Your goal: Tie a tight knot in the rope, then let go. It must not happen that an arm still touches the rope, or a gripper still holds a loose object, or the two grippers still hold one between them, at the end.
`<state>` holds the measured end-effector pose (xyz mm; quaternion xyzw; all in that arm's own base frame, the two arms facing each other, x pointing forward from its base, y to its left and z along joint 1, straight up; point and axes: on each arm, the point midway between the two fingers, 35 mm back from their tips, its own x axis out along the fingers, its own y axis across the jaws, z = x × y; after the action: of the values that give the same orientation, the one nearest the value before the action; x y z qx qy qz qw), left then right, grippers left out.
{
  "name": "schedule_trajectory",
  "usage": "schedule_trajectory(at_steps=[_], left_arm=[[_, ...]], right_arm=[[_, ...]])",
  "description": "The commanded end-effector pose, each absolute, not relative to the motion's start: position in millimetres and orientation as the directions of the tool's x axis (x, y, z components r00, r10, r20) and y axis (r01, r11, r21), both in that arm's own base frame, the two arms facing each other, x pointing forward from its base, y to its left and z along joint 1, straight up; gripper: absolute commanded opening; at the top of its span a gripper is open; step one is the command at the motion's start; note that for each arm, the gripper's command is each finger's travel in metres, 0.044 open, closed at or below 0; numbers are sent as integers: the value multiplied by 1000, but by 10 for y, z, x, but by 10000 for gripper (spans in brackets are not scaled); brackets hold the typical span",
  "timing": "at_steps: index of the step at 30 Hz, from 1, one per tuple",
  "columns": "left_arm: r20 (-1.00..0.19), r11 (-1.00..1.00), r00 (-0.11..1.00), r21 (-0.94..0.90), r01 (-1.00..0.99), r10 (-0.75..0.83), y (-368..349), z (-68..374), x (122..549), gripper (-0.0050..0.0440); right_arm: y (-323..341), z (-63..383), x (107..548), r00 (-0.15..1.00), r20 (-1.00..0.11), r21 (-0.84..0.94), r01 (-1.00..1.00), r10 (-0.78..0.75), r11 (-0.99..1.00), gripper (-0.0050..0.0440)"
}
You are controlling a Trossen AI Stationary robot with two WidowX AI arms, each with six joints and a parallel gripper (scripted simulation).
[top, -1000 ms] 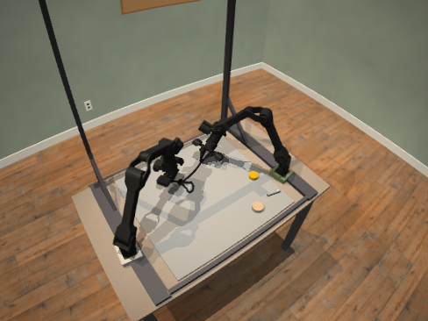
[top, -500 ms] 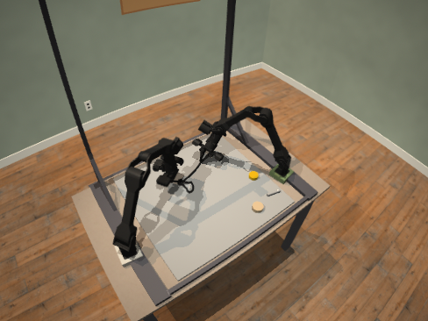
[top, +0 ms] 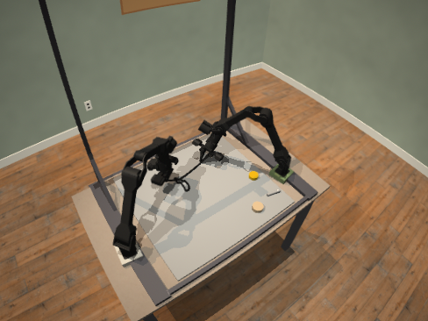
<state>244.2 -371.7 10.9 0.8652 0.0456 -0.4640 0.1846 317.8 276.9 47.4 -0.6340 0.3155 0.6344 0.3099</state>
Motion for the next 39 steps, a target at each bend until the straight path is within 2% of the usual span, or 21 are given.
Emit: schedule_trajectory(at_steps=[1, 39], left_arm=[[-811, -922, 575, 299, 245, -110, -3752, 199, 2459, 30], [-811, -922, 575, 299, 245, -110, -3752, 199, 2459, 30]], right_arm=[[2862, 641, 3091, 22, -1000, -30, -792, 21, -610, 15], [3258, 787, 2459, 18, -1000, -29, -792, 24, -610, 15]])
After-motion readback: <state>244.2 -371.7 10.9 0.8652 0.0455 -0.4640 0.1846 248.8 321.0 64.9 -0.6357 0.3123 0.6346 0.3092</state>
